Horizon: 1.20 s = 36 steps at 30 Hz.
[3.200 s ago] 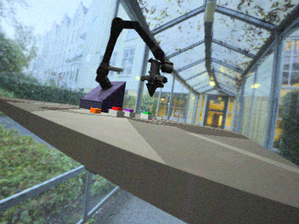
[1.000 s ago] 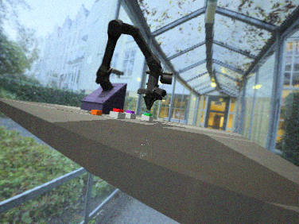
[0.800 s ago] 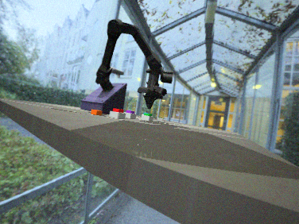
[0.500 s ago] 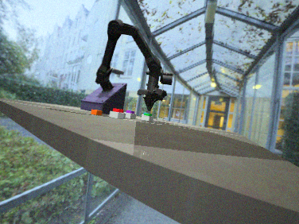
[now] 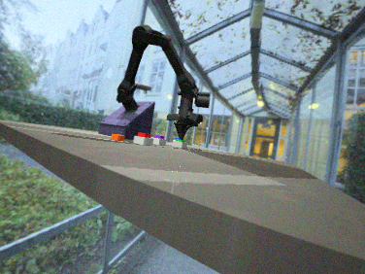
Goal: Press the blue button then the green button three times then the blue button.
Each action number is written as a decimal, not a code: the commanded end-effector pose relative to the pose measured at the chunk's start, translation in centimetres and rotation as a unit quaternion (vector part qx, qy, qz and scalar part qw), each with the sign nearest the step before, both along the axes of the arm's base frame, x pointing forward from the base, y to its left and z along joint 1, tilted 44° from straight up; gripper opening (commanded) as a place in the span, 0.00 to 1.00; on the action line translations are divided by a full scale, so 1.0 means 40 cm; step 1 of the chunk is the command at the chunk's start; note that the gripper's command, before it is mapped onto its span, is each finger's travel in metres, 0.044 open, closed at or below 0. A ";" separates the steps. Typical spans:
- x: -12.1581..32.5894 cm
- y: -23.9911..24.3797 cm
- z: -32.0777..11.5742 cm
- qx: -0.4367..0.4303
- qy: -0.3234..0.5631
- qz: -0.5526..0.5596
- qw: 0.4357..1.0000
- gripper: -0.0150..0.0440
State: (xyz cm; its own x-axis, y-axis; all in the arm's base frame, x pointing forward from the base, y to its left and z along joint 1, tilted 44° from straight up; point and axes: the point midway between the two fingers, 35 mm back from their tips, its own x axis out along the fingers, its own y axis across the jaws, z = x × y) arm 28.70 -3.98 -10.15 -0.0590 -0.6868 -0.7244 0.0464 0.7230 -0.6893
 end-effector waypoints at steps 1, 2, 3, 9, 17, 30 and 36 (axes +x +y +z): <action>-0.003 -0.004 -0.002 -0.002 0.003 0.002 1.000 0.29; -0.003 -0.004 -0.002 -0.002 0.003 0.002 1.000 0.29; -0.003 -0.004 -0.002 -0.002 0.003 0.002 1.000 0.29; -0.003 -0.004 -0.002 -0.002 0.003 0.002 1.000 0.29; 0.001 0.016 0.016 0.000 0.002 0.001 1.000 0.29; 0.003 0.040 0.042 -0.001 0.003 0.002 1.000 0.29; 0.001 0.023 0.025 -0.002 0.003 0.002 1.000 0.29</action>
